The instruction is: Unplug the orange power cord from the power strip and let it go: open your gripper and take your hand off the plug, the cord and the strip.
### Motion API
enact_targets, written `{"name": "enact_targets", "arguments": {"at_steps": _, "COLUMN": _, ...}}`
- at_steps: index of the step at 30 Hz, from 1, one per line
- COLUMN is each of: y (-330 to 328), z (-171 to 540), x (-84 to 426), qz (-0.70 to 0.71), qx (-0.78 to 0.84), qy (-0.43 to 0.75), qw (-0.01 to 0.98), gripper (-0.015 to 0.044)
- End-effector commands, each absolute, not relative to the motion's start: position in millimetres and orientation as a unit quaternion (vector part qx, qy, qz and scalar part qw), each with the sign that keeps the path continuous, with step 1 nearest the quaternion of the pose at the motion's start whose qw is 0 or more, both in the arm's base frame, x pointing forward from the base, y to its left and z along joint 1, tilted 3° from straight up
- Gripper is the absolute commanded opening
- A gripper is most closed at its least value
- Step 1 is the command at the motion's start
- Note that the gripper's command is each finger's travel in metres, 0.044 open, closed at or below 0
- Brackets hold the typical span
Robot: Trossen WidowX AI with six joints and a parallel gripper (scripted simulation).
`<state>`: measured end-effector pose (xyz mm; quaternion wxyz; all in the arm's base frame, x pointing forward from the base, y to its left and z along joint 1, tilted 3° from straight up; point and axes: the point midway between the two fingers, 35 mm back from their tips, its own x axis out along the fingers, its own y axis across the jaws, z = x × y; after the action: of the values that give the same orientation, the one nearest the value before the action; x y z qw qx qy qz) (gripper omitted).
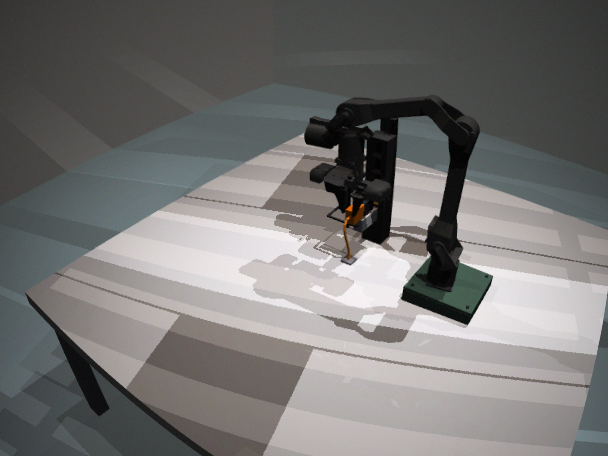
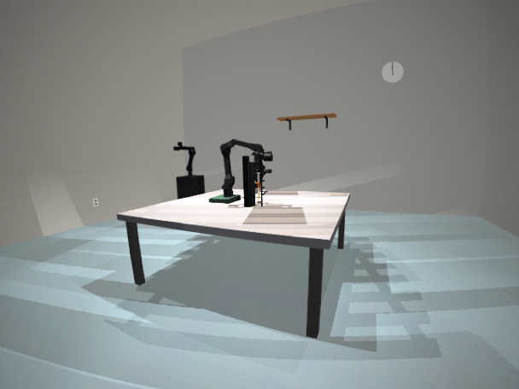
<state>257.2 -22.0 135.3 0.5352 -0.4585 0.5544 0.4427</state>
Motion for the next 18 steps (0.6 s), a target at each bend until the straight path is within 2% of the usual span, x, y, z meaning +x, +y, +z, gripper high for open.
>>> {"name": "enact_targets", "arguments": {"at_steps": 1, "y": -25, "z": 135, "x": 257, "qz": 0.442, "qx": -0.457, "qy": 0.556, "qw": 0.536, "gripper": 0.0079}}
{"name": "enact_targets", "arguments": {"at_steps": 14, "y": -14, "z": 137, "x": 260, "qz": 0.442, "qx": -0.456, "qy": 0.555, "qw": 0.537, "gripper": 0.0420}}
{"name": "enact_targets", "arguments": {"at_steps": 15, "y": -7, "z": 138, "x": 262, "qz": 0.442, "qx": -0.456, "qy": 0.555, "qw": 0.537, "gripper": 0.0440}}
{"name": "enact_targets", "arguments": {"at_steps": 18, "y": 20, "z": 143, "x": 267, "qz": 0.443, "qx": -0.456, "qy": 0.554, "qw": 0.537, "gripper": 0.0440}}
